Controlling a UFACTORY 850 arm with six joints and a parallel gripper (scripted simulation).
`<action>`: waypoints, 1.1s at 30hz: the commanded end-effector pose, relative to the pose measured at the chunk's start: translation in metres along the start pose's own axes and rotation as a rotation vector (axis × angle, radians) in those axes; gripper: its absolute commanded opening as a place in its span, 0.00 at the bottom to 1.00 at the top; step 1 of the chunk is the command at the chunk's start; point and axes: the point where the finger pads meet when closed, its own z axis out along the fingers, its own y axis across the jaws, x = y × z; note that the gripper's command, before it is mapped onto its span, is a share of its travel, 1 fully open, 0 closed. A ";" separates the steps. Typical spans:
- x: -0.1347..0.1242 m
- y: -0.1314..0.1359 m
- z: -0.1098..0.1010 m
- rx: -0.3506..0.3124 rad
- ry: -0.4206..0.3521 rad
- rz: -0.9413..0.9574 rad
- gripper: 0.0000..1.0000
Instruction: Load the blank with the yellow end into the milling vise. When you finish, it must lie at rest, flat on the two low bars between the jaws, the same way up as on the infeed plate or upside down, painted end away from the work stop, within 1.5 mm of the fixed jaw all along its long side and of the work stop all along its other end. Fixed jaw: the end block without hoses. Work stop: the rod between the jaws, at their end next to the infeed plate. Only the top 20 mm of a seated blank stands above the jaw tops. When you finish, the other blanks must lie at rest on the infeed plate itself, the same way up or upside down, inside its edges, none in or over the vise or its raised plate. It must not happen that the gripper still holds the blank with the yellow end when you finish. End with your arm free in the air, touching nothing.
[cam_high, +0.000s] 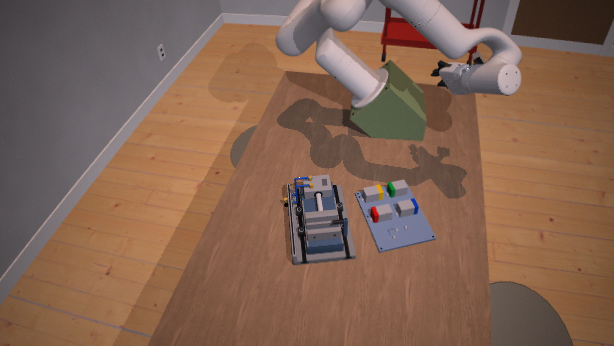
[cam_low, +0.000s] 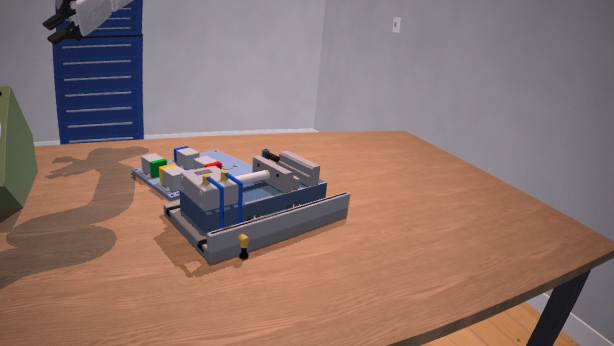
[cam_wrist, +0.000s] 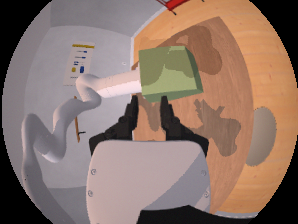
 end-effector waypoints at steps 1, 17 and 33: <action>0.000 0.000 -0.001 -0.002 0.000 0.000 0.40; 0.000 0.000 -0.001 -0.002 0.000 0.000 1.00; -0.029 -0.005 -0.016 -0.181 -0.028 0.099 1.00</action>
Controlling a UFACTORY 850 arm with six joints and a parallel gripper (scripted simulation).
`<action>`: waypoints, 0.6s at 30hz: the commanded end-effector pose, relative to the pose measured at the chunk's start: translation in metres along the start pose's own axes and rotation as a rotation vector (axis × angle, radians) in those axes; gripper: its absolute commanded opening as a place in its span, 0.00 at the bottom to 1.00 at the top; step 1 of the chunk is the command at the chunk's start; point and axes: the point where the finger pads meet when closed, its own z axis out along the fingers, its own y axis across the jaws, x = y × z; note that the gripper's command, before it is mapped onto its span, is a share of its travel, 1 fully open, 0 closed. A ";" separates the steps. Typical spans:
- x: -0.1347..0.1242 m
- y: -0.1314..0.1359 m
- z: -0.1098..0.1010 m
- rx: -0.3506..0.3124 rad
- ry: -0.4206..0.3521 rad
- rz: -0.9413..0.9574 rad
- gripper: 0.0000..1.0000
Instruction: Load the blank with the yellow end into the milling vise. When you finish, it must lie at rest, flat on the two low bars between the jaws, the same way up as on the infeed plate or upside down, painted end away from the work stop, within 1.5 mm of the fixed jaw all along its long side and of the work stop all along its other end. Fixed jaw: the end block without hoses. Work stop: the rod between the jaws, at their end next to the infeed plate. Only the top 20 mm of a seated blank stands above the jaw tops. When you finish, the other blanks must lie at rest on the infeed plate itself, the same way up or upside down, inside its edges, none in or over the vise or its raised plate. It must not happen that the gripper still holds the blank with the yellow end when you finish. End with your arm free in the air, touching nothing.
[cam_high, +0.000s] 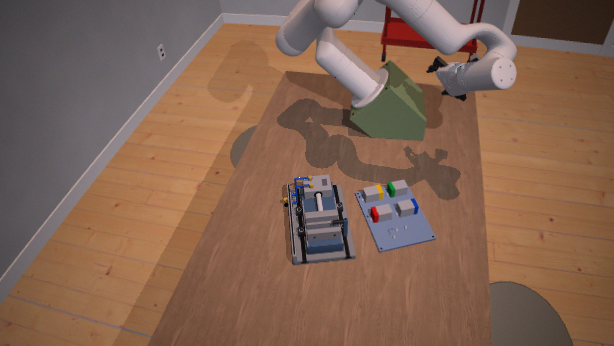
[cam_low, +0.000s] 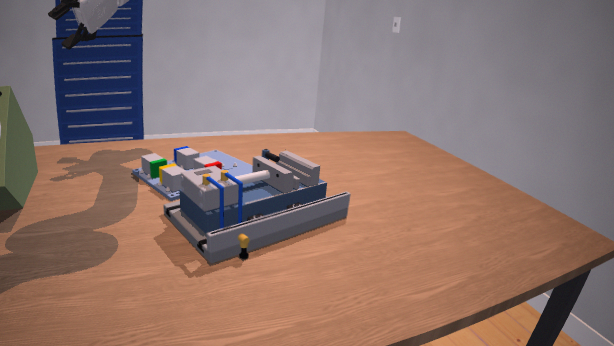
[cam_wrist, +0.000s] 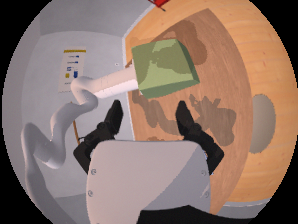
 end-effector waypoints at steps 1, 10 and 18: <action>-0.017 -0.001 -0.009 -0.110 -0.017 0.060 1.00; -0.022 -0.001 -0.012 -0.139 -0.021 0.076 1.00; -0.049 -0.003 -0.025 -0.298 -0.046 0.164 1.00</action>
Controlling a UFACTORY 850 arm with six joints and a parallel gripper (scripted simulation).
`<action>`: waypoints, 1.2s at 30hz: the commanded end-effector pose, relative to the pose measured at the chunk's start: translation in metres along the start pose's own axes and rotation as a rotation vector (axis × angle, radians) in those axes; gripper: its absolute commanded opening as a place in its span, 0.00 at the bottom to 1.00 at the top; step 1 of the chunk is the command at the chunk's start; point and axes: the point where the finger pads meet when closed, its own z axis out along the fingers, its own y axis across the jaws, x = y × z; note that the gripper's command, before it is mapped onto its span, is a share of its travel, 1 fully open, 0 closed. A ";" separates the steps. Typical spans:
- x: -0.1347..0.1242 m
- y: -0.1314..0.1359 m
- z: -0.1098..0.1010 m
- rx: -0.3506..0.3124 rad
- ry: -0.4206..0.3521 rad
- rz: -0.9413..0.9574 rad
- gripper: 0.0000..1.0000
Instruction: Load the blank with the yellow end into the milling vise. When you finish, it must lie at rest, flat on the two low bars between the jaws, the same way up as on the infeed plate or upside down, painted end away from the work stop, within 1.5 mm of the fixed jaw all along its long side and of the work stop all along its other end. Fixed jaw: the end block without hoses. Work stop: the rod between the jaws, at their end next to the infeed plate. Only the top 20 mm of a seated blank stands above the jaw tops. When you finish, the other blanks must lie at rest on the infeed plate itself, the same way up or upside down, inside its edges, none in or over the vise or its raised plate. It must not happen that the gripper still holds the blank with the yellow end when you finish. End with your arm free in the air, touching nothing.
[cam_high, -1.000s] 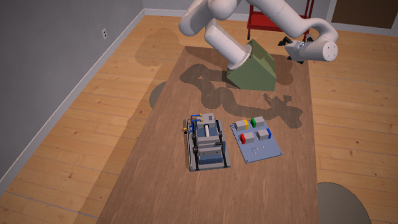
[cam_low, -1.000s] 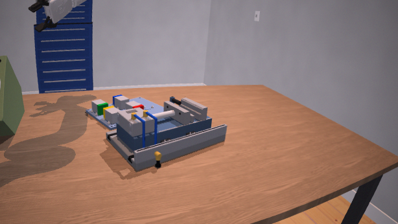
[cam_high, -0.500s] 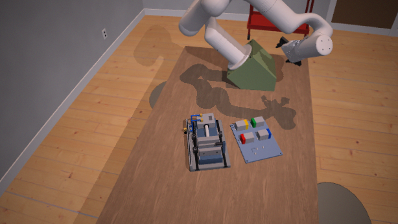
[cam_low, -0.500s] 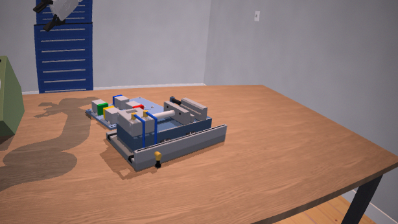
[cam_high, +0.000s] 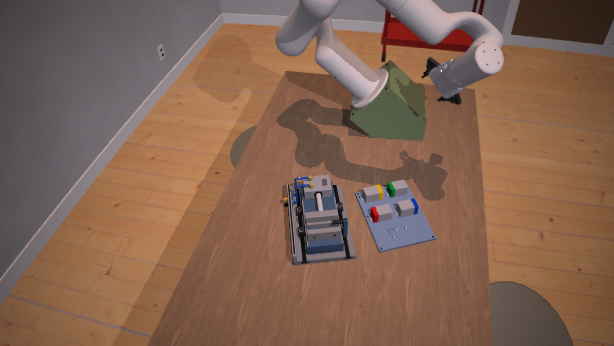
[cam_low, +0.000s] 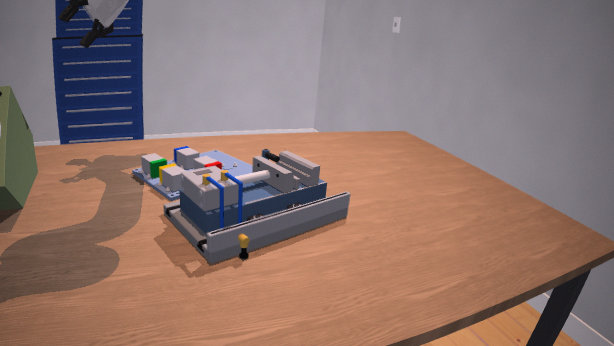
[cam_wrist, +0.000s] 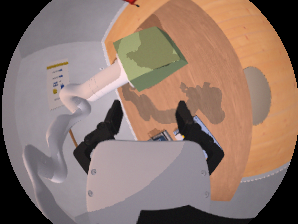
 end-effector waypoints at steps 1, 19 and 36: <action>-0.015 0.002 -0.007 -0.092 -0.014 0.050 1.00; -0.046 0.008 -0.022 -0.279 -0.043 0.154 1.00; -0.078 0.013 -0.036 -0.467 -0.073 0.259 1.00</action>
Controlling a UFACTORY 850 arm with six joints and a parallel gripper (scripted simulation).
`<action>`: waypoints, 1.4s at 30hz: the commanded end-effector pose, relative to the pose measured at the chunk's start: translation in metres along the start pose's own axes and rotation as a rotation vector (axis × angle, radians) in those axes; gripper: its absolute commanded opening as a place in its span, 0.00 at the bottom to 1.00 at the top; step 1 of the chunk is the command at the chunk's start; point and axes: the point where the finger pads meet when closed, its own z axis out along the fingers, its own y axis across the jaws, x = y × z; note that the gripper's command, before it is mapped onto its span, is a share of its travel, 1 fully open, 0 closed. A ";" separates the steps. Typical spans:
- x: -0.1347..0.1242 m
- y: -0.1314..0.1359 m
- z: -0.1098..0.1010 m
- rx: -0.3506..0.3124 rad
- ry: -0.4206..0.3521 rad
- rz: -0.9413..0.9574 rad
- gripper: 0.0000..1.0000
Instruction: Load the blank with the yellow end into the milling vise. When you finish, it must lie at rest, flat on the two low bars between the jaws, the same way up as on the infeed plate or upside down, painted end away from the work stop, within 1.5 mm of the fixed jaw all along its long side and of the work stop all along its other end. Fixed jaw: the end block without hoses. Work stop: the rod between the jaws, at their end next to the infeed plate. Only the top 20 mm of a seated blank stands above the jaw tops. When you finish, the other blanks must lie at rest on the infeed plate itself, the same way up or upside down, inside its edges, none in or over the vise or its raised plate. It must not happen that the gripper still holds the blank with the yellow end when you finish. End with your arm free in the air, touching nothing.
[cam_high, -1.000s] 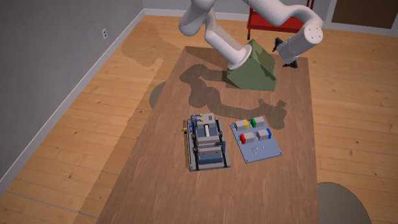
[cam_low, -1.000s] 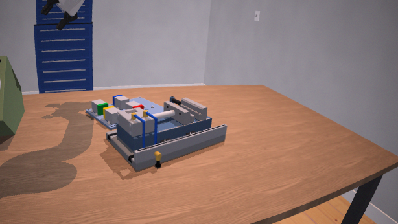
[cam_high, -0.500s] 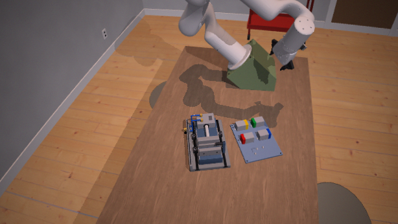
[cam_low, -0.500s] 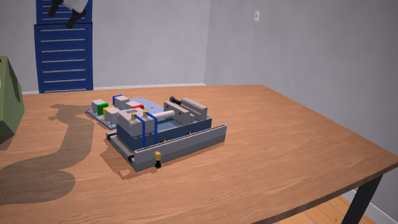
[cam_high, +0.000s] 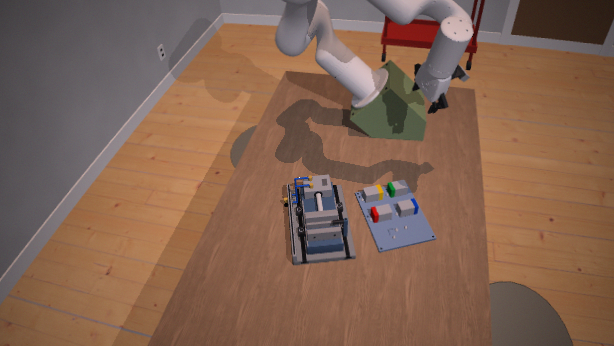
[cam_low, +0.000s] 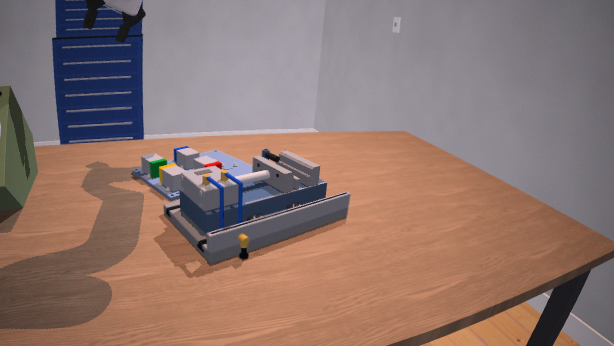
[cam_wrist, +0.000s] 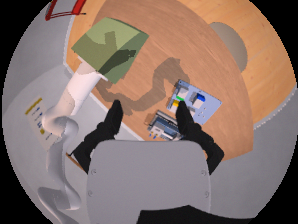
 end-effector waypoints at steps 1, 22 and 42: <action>-0.009 0.005 -0.002 -0.059 -0.010 0.032 1.00; -0.038 0.022 -0.010 -0.245 -0.040 0.136 1.00; -0.086 0.049 -0.022 -0.368 -0.059 0.204 1.00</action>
